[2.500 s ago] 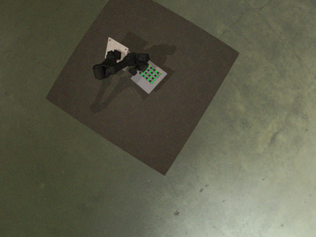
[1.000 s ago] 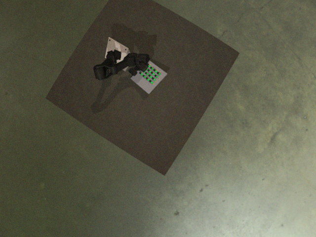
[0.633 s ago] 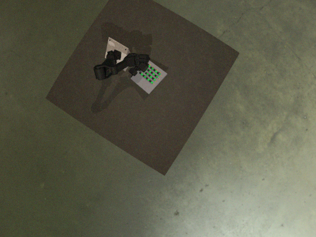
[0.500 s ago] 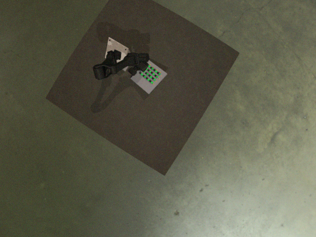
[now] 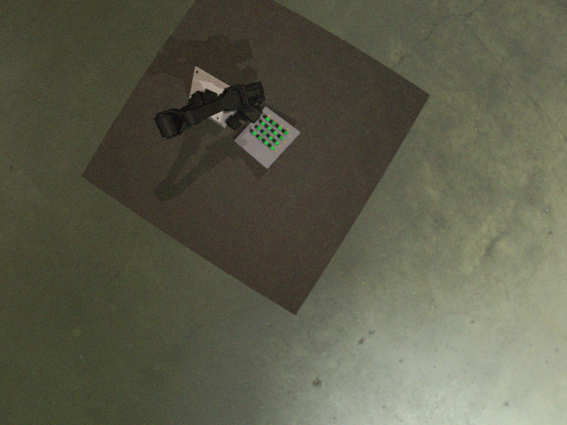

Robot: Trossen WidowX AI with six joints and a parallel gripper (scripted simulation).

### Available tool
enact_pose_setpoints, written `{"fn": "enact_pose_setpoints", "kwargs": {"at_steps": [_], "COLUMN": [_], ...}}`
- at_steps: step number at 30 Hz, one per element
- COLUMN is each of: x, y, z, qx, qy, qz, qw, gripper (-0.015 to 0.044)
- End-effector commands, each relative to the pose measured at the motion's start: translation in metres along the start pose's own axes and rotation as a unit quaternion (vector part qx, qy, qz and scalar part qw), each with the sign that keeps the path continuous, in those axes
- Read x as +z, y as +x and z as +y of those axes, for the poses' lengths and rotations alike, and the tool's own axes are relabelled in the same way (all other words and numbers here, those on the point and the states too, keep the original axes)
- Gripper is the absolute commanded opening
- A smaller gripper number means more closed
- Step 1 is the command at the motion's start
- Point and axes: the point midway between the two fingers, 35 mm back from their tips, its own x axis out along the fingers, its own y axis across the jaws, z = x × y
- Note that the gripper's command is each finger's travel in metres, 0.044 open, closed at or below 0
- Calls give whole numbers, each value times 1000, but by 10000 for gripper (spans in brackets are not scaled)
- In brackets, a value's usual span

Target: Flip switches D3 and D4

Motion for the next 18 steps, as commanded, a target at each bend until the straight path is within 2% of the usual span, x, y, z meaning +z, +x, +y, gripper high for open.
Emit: {"fn": "enact_pose_setpoints", "kwargs": {"at_steps": [1,9,14,18], "x": [2,1,0,0], "y": [-4,-2,30,32], "z": [-17,-28,-28,-29], "qx": [2,2,1,0], "qy": [3,3,3,3], "qz": [0,-1,-13,-14], "qw": [1000,1000,1000,1000], "gripper": [0,0,0,0]}}
